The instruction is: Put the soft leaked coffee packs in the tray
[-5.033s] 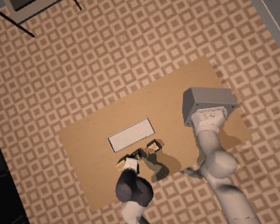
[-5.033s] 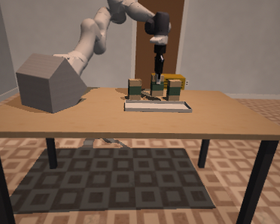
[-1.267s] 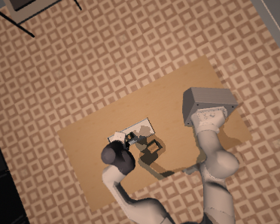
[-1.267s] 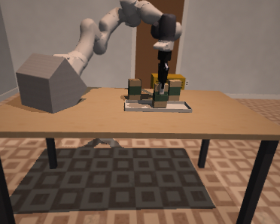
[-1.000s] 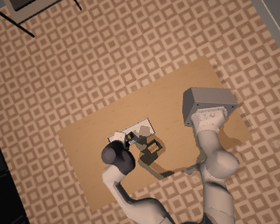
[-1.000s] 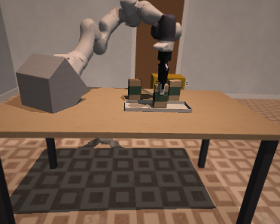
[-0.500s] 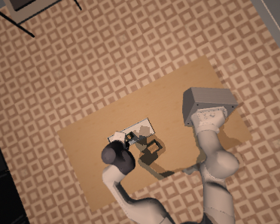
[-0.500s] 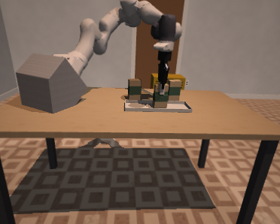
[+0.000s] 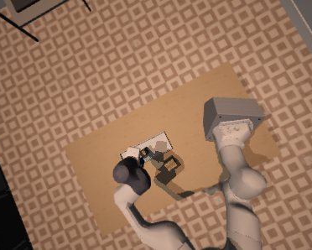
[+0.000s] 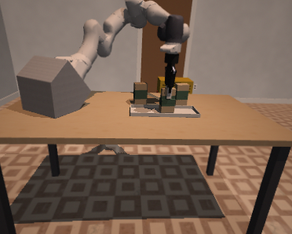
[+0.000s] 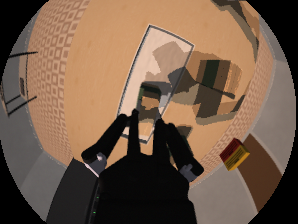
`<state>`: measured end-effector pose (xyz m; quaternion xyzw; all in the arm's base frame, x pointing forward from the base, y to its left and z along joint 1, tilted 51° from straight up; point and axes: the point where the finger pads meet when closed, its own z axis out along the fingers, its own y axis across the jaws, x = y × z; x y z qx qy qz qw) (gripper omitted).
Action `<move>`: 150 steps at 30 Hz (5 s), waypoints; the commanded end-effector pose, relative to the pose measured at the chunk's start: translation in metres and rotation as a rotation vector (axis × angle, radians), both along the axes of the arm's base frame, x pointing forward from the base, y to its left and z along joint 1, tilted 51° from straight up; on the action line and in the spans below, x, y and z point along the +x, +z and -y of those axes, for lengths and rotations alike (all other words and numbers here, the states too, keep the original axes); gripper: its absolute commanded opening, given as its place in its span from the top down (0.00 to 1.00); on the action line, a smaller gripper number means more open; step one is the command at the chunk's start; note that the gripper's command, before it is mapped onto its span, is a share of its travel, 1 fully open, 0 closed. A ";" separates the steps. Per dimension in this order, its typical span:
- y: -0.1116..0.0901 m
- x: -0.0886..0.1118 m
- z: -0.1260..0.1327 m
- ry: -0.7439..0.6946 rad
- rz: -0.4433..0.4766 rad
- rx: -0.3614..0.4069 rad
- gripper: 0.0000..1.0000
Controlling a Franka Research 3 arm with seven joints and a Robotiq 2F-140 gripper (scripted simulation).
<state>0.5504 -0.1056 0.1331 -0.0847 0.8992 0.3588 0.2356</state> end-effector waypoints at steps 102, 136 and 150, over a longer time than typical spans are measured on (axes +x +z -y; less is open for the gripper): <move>0.195 0.055 -0.063 -0.002 0.006 -0.005 0.45; 0.193 0.057 -0.066 -0.002 0.006 -0.005 0.45; 0.193 0.057 -0.065 -0.002 0.006 -0.005 0.45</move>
